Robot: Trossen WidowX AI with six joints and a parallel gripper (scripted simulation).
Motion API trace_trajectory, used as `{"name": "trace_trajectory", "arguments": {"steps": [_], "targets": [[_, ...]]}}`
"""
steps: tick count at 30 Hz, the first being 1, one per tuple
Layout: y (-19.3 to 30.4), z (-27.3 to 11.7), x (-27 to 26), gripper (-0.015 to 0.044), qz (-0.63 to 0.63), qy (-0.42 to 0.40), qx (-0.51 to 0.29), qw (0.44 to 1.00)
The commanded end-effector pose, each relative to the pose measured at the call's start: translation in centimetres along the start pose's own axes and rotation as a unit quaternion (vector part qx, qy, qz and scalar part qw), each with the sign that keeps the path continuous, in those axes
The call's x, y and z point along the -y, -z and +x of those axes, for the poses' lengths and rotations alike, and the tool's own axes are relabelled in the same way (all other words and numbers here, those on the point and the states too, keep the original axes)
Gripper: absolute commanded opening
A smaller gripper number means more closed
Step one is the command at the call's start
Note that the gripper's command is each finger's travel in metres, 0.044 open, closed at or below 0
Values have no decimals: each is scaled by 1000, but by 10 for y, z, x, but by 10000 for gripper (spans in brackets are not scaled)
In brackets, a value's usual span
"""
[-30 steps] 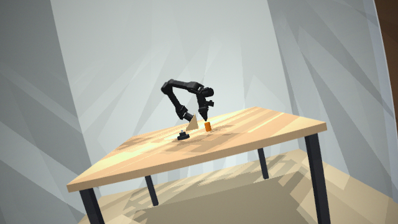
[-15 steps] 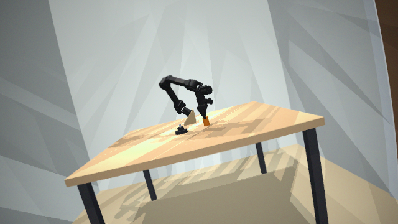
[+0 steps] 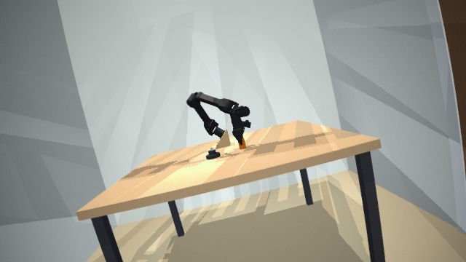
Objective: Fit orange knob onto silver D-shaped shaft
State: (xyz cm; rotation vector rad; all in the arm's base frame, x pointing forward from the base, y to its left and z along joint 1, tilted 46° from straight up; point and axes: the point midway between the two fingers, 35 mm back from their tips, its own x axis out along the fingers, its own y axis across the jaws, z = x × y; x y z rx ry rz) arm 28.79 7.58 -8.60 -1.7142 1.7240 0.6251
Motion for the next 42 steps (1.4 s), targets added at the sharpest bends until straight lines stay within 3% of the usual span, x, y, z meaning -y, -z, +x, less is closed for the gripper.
{"name": "trace_trajectory", "arguments": {"steps": [1,10,21,26,31,42], "targets": [[1,10,-2,440,-4,-2,-5,1000],[2,22,-4,440,-4,-2,-6,1000],[2,22,-4,151,-4,-2,-6,1000],[2,22,-4,118,-4,-2,-6,1000],[-5,18,-2,0,2,7,1,1000],[-15,-6,3,0,7,14,9,1000]]}}
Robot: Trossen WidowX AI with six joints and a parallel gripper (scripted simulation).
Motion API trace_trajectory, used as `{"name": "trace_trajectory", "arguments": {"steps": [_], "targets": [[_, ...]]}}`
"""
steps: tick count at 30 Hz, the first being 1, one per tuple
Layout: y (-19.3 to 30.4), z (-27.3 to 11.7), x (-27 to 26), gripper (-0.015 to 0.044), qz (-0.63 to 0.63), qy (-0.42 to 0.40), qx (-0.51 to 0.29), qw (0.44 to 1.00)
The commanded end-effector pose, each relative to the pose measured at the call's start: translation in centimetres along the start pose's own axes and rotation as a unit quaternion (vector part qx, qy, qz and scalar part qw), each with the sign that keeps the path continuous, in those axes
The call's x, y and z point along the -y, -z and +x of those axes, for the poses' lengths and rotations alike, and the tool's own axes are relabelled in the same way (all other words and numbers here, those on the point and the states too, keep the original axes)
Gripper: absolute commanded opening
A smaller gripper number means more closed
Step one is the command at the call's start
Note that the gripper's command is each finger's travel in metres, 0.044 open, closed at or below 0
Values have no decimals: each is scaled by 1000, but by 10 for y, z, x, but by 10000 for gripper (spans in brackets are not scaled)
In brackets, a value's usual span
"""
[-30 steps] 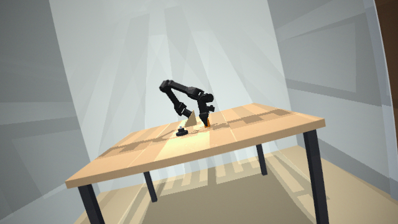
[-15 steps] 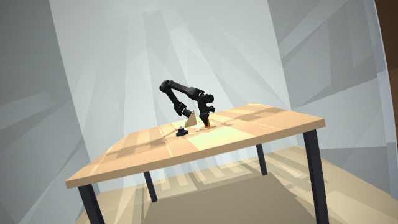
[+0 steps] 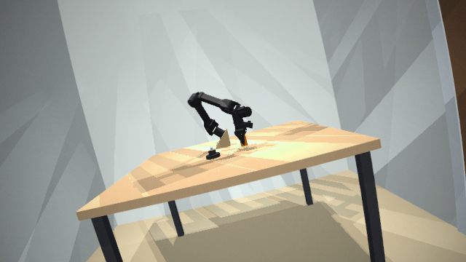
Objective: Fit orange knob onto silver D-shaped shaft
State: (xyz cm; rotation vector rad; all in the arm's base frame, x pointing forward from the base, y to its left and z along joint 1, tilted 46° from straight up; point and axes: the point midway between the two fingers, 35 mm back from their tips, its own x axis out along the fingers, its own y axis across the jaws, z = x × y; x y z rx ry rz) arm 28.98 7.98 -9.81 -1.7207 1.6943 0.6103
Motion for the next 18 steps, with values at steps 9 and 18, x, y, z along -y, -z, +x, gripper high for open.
{"name": "trace_trajectory", "arguments": {"steps": [9,18], "targets": [[-7,-38,7,0,-2,-3,4,1000],[-9,-65,9,0,-5,-7,2,1000]]}}
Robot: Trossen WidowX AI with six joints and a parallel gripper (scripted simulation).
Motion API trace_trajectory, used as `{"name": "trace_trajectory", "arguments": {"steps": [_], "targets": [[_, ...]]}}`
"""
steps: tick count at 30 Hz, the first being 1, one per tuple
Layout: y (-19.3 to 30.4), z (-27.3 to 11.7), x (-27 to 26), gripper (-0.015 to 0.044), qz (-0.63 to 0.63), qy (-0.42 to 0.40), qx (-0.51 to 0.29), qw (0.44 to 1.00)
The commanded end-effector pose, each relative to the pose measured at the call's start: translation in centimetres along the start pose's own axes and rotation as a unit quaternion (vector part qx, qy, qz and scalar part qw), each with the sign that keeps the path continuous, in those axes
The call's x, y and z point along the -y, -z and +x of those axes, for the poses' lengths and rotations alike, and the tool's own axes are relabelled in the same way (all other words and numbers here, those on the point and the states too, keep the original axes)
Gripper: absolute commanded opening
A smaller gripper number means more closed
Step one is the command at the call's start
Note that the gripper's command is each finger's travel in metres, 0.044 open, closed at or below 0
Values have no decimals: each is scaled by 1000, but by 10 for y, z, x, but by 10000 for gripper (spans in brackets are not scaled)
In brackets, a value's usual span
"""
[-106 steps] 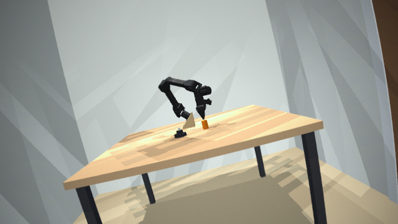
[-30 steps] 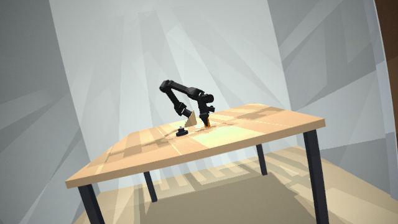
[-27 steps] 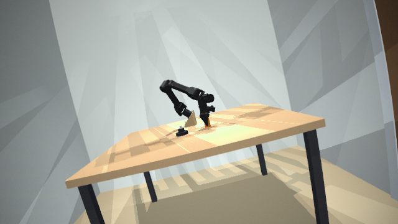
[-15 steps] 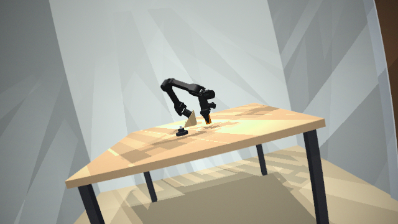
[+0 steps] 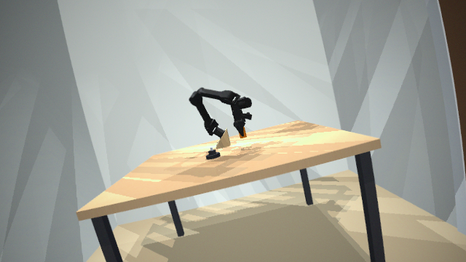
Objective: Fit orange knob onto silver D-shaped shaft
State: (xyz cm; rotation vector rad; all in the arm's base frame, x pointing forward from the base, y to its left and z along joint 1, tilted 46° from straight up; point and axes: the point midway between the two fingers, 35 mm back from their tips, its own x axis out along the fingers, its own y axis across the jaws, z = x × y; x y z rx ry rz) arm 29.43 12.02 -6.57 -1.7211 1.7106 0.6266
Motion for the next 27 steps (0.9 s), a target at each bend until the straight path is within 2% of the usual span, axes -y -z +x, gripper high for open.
{"name": "trace_trajectory", "arguments": {"steps": [1,18,27], "targets": [[-2,-18,2,0,2,0,3,1000],[-2,-71,3,0,-3,-7,-5,1000],[10,-71,11,0,5,-9,-1,1000]]}}
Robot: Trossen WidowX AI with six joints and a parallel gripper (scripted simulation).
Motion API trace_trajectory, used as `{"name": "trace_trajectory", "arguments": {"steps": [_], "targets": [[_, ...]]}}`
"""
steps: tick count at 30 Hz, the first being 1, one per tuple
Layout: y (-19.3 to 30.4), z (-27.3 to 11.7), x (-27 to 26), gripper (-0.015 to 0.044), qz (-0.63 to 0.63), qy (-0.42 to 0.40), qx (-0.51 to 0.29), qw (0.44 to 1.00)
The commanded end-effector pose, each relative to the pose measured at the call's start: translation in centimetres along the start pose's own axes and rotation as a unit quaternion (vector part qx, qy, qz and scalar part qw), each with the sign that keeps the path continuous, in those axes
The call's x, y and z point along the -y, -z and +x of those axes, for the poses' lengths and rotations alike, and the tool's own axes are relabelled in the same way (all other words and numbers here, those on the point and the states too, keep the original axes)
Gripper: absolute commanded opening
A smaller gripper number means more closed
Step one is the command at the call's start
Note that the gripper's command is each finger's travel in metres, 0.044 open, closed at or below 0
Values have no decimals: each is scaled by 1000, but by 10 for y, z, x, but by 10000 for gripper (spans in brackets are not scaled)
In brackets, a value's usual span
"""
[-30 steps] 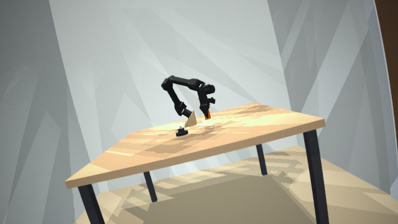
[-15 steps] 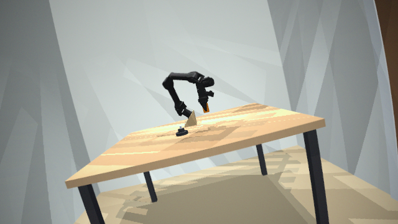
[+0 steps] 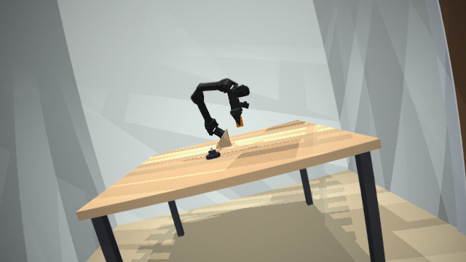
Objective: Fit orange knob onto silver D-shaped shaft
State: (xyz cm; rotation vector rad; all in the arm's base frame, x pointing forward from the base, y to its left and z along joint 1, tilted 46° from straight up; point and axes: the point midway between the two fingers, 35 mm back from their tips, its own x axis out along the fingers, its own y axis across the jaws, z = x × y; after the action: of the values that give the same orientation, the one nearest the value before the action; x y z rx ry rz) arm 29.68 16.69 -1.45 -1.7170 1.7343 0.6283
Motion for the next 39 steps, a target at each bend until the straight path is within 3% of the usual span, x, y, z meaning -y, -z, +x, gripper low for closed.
{"name": "trace_trajectory", "arguments": {"steps": [1,39], "targets": [[11,-1,7,0,8,-1,6,1000],[120,28,54,0,2,2,9,1000]]}}
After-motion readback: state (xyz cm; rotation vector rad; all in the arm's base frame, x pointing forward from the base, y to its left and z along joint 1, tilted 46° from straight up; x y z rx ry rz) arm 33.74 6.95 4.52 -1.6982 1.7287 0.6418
